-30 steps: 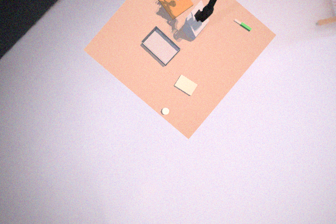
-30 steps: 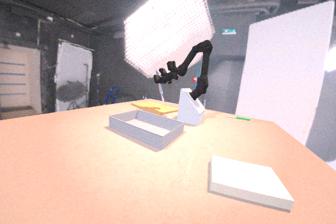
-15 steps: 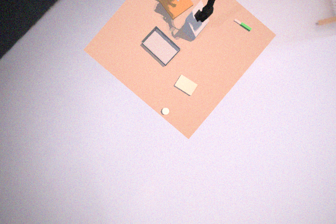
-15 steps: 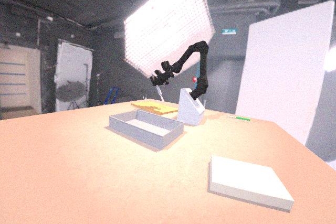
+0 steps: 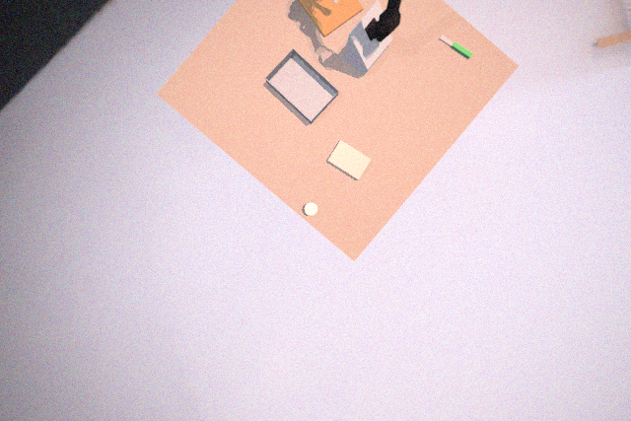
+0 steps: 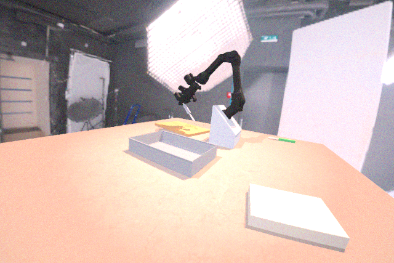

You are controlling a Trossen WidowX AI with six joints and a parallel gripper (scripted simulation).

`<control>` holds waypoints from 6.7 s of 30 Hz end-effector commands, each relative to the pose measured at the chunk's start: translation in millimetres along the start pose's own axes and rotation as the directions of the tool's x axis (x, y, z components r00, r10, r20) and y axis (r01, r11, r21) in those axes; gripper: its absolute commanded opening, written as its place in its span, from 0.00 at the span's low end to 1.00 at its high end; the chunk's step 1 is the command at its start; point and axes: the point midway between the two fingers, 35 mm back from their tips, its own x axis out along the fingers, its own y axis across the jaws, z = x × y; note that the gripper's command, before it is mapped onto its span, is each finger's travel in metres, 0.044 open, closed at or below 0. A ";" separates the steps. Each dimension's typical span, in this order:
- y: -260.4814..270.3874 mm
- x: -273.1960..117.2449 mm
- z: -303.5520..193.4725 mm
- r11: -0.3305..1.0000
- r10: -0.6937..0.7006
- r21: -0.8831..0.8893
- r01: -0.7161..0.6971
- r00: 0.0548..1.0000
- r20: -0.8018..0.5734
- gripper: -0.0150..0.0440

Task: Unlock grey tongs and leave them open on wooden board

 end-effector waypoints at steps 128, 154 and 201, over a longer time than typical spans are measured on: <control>-8.6 71.5 -85.7 1.000 -0.006 0.008 0.015 0.741 -0.671 0.00; -7.8 74.0 -89.7 1.000 -0.002 0.012 0.013 0.739 -0.674 0.85; -158.8 -53.4 18.0 0.999 -0.008 0.019 0.027 0.748 -0.664 1.00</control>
